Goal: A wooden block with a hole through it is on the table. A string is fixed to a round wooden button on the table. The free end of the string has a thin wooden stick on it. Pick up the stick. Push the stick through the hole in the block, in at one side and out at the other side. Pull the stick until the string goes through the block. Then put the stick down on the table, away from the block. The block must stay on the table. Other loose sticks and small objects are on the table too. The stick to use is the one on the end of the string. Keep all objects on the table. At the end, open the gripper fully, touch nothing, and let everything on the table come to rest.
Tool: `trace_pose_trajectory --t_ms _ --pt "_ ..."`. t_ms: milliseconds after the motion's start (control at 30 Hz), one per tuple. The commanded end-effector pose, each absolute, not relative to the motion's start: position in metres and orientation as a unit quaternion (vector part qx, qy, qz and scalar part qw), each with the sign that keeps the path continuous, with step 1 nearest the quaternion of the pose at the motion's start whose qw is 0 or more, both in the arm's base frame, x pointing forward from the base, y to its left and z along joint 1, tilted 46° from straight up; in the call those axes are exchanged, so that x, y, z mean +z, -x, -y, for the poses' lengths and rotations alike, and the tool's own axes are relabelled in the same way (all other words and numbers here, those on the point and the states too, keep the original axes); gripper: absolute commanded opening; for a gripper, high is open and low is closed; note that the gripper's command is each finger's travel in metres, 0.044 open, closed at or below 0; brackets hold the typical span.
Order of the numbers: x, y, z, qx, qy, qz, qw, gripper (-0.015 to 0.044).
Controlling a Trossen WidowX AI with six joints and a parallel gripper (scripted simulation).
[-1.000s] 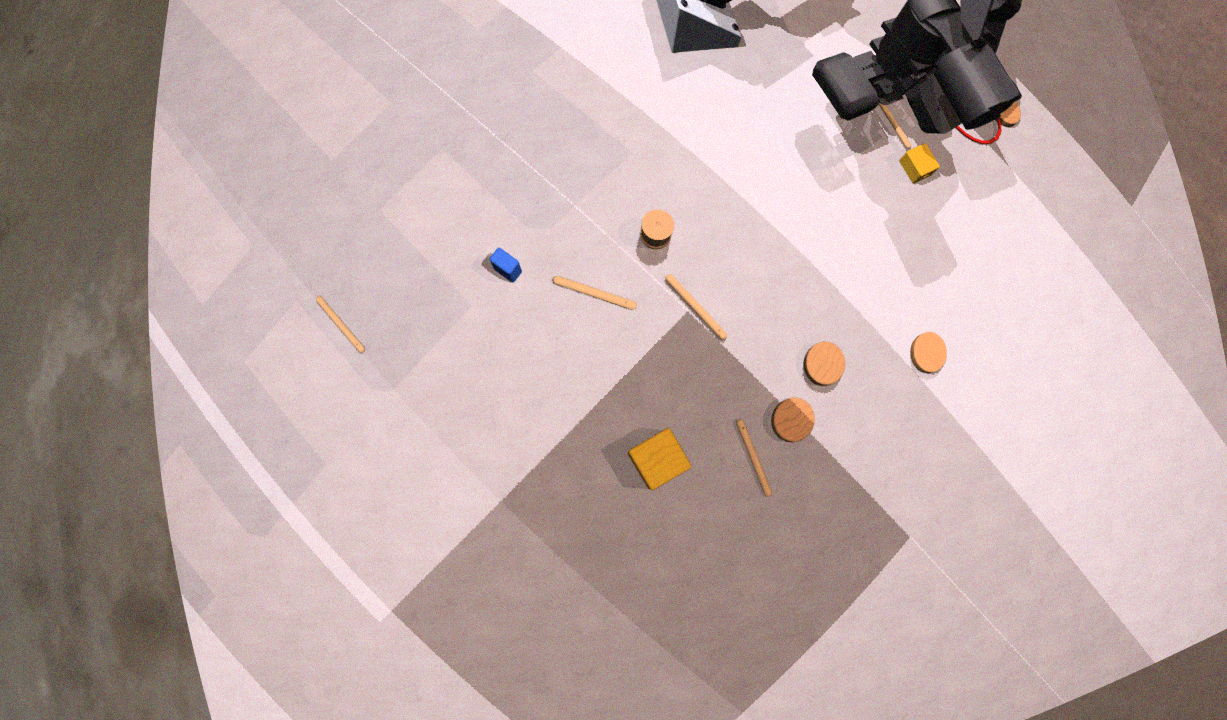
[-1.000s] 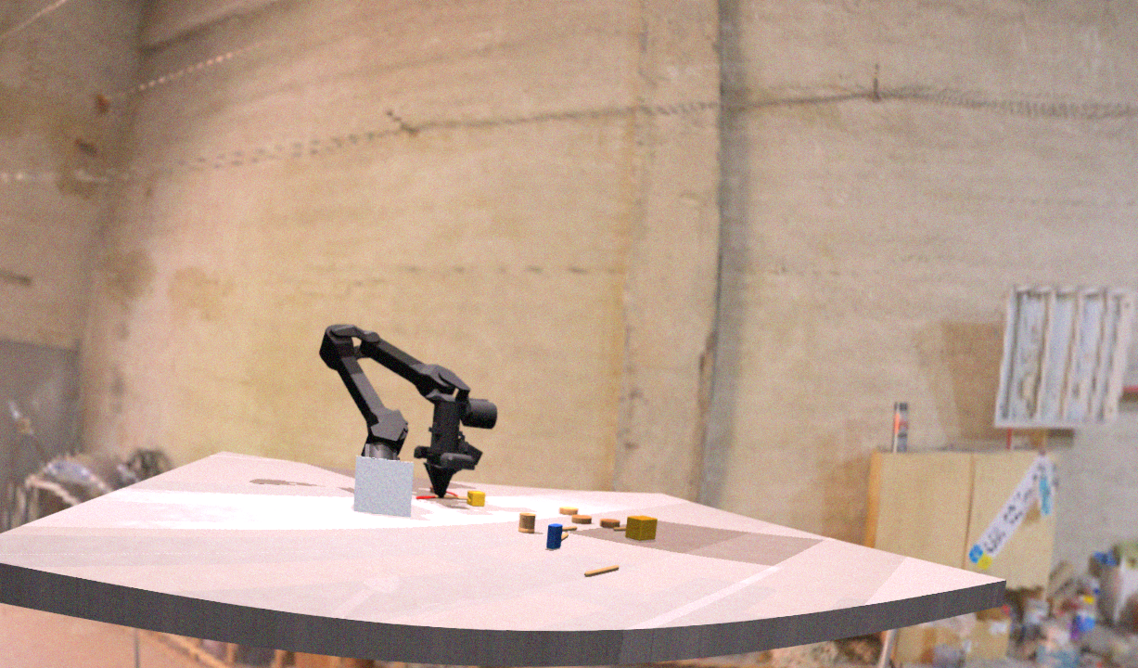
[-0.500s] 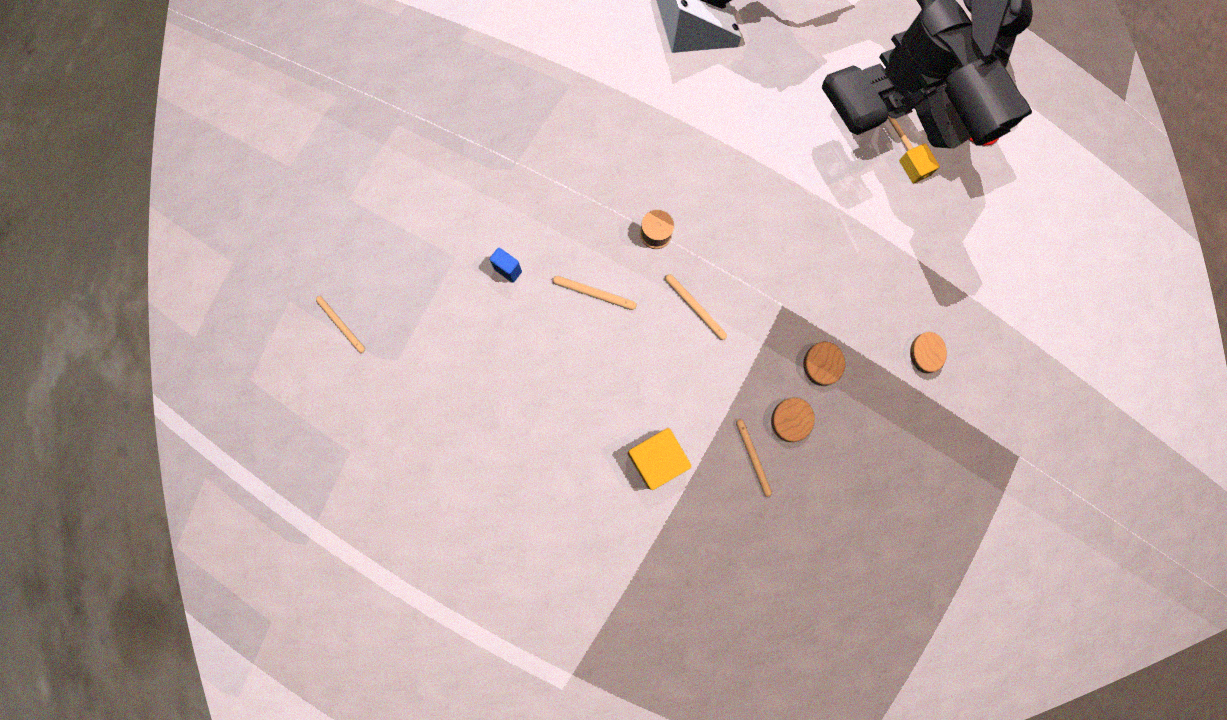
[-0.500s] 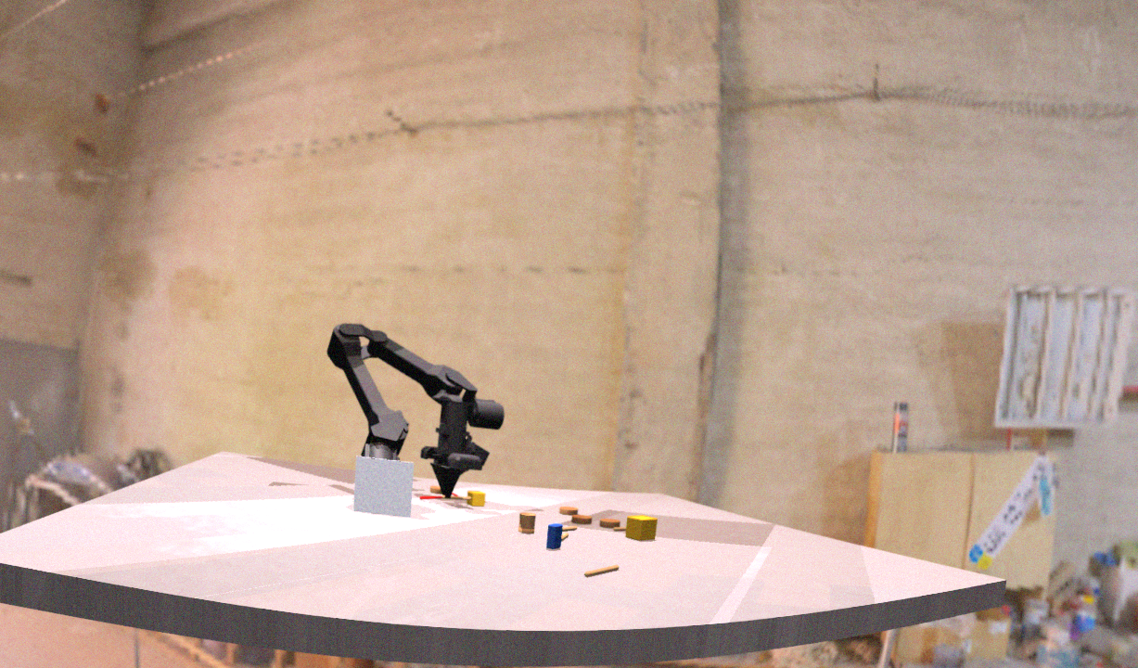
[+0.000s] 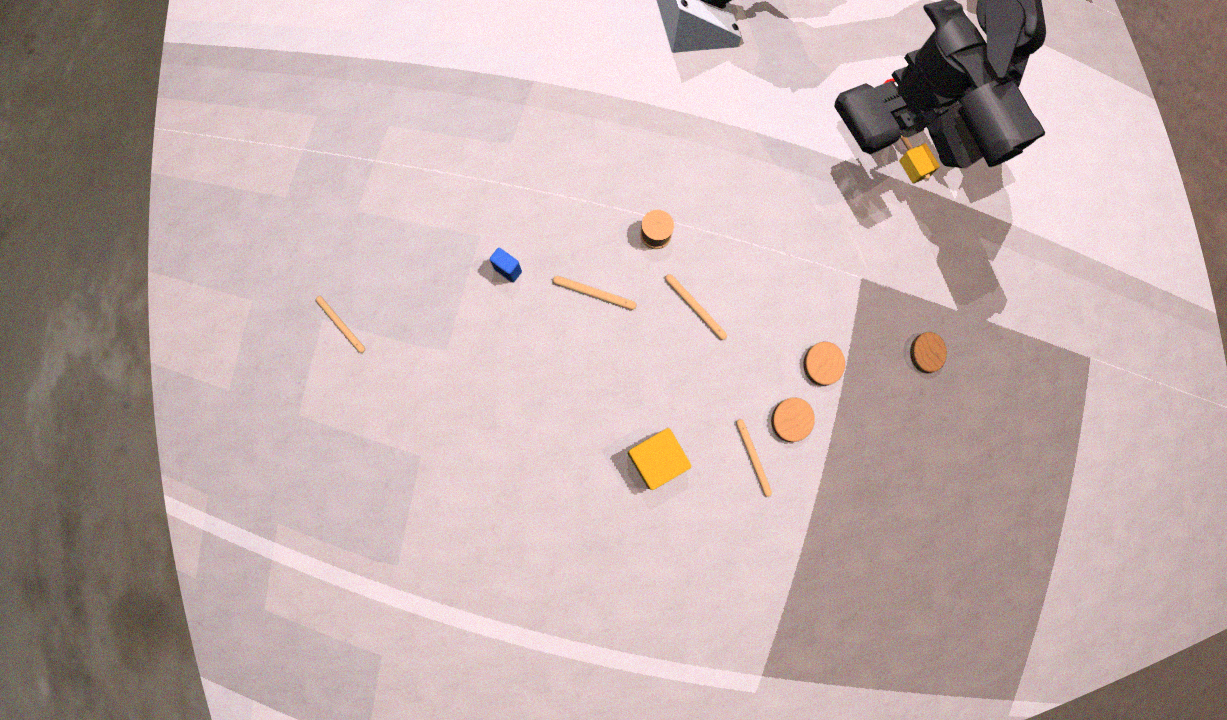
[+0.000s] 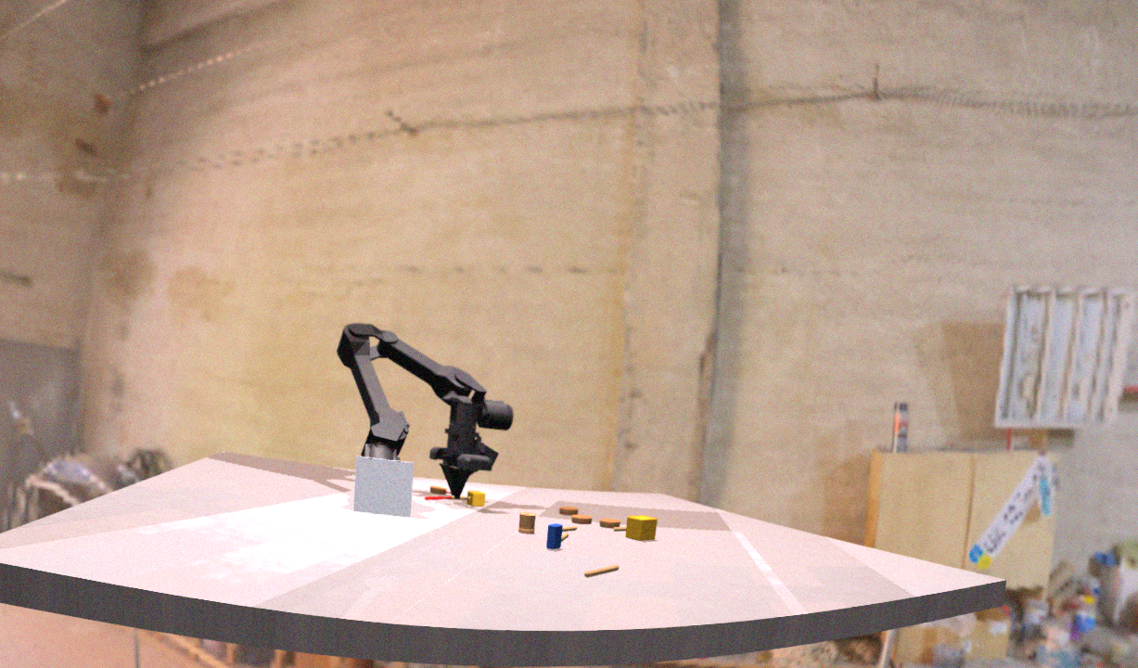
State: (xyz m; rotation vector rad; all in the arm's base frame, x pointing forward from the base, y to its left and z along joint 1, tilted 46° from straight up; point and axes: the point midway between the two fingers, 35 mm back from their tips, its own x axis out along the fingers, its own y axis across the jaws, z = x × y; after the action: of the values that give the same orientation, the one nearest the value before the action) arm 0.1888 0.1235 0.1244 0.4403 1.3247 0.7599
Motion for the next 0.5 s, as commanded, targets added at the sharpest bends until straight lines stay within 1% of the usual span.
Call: trace_pose_trajectory --t_ms 0,467 --pt "0.126 -0.196 -0.124 0.34 -0.198 -0.594 0.701 0.0" --pt "0.13 -0.212 -0.126 0.34 -0.198 -0.594 0.702 0.0"
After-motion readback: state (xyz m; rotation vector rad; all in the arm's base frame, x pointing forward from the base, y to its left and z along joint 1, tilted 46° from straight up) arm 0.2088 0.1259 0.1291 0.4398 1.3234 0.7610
